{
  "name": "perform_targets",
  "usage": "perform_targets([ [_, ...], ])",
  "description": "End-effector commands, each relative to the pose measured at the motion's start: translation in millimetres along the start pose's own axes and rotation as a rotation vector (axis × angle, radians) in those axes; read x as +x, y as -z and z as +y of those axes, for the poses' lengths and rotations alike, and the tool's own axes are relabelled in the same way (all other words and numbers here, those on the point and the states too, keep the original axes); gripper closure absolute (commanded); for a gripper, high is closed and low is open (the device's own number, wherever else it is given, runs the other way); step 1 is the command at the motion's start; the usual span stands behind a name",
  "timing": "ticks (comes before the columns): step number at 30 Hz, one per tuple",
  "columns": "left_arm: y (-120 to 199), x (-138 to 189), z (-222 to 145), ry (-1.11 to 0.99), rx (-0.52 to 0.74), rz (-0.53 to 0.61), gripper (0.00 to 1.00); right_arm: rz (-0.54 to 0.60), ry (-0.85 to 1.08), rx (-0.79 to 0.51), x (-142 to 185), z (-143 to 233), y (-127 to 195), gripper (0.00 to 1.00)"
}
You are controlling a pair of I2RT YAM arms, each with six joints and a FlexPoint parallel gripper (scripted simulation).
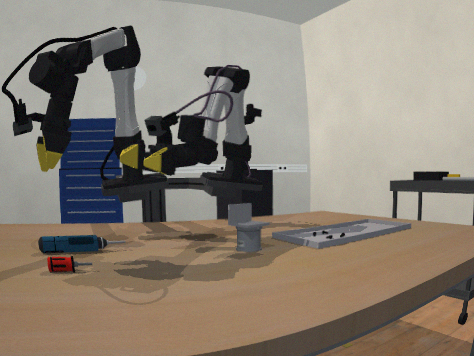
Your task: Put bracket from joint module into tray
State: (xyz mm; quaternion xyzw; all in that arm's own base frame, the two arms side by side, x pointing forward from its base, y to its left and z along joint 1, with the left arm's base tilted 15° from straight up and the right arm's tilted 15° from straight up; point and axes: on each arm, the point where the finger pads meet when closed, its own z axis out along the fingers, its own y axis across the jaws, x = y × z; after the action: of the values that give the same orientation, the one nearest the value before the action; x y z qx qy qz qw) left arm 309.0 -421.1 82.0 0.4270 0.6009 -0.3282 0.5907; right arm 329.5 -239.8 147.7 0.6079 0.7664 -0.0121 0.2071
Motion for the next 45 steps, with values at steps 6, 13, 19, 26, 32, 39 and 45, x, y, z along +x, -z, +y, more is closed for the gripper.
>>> perform_targets([
  [6,-1.2,-6.6,-1.1,-0.005,0.003,-0.017,0.00,-0.016,-0.002,-0.011,-4.2,1.6,5.6,0.00],
  [13,-1.2,-6.6,-1.1,-0.005,0.003,-0.017,0.00,-0.016,-0.002,-0.011,-4.2,1.6,5.6,0.00],
  [19,-1.3,-4.4,-1.6,-0.007,0.006,-0.008,0.00,-0.007,0.006,-0.010,-2.1,1.0,5.6,0.00],
  [26,15.8,6.8,4.5,-0.014,0.015,0.099,0.00,0.045,0.279,-0.079,24.2,22.1,32.0,0.00],
  [32,45.2,13.1,17.9,-0.018,0.003,0.214,0.00,0.097,0.646,-0.189,71.4,53.1,66.6,0.00],
  [39,73.1,18.5,30.4,-0.022,-0.008,0.322,0.00,0.125,0.975,-0.305,116.4,72.4,101.6,0.00],
  [45,102.9,21.2,45.2,-0.031,-0.020,0.437,0.00,0.139,1.309,-0.436,162.5,81.3,139.0,0.00],
])
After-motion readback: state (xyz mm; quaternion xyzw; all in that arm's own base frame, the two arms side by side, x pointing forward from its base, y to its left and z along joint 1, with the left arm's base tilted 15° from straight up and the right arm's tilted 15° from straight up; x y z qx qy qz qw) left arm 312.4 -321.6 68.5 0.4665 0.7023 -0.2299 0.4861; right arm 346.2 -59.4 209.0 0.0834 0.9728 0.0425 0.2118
